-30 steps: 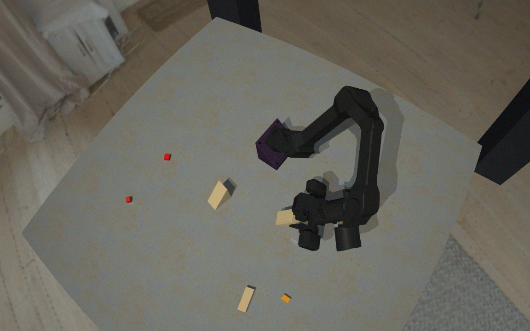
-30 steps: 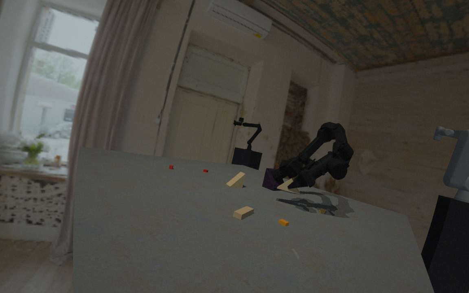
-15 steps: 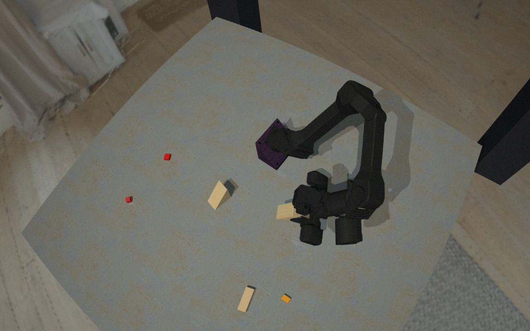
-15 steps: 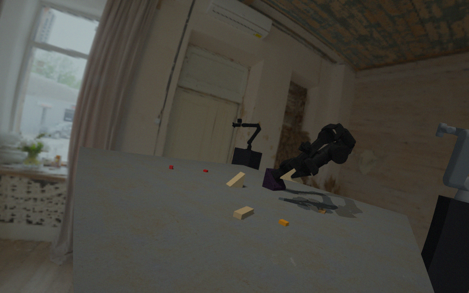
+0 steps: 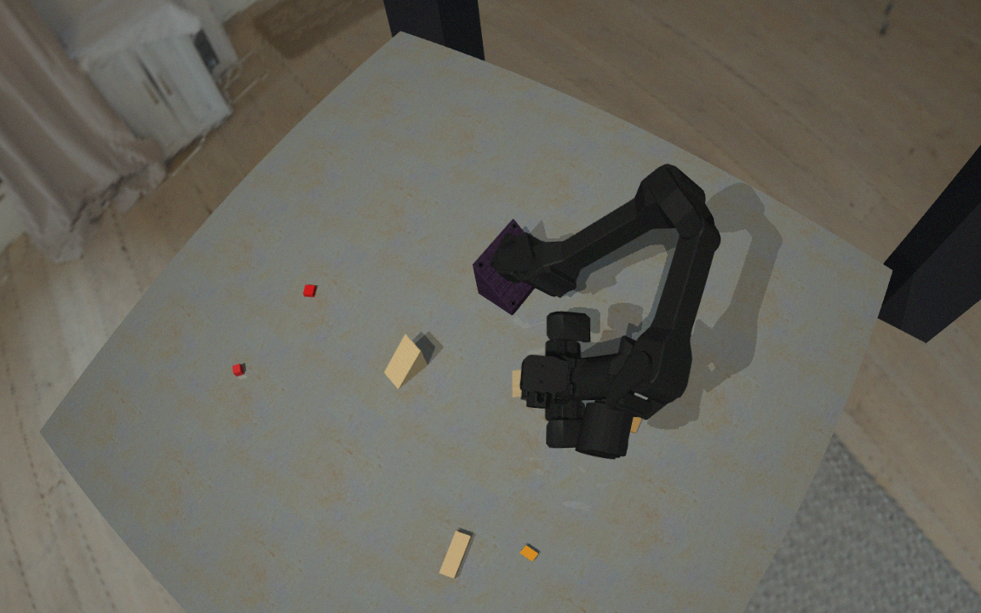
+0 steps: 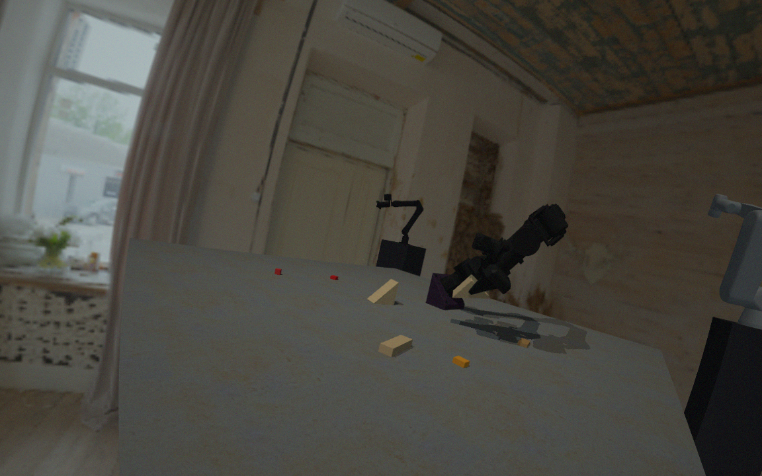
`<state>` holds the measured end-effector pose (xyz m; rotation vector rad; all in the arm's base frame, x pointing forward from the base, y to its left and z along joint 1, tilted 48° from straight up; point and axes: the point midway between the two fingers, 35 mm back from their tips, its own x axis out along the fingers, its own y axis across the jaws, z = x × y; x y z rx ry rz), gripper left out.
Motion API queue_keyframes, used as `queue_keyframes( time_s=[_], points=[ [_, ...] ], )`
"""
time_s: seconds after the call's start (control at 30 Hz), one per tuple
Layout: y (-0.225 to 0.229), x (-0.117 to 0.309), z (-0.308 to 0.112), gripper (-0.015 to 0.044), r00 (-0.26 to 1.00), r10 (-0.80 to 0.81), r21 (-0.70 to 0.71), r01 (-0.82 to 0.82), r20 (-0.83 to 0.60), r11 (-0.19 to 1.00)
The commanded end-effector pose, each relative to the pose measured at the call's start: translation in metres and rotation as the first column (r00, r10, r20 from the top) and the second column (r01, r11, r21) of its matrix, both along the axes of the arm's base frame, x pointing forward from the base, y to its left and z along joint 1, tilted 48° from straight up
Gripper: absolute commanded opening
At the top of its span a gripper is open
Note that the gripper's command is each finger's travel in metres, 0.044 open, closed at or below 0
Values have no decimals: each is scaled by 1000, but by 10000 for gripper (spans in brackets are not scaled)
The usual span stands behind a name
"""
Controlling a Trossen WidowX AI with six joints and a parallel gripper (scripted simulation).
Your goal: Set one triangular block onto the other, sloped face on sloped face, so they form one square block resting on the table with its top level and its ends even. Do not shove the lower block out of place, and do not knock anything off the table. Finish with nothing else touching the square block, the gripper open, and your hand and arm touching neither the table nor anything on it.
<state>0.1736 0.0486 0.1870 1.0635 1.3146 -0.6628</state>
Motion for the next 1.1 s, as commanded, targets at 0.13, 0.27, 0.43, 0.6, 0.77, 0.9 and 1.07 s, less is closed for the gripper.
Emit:
queue_keyframes(
  time_s=[0.13, 0.27, 0.43, 0.6, 0.77, 0.9, 1.07],
  points=[
    [-2, -3, -5, 0, 986, 163, 89, -160, -29, 983],
    [-2, -3, -6, 0, 971, 239, 144, -234, -18, 962],
    [-3, -2, -6, 0, 946, 323, 212, -320, 21, 923],
    [-4, 0, -5, 0, 917, 390, 273, -398, 86, 876],
    [-6, 3, -2, 0, 883, 436, 318, -470, 175, 823],
    [-9, 6, 1, 0, 851, 457, 340, -523, 258, 781],
    [-13, 12, 6, 0, 804, 464, 346, -584, 373, 734]
  ],
)
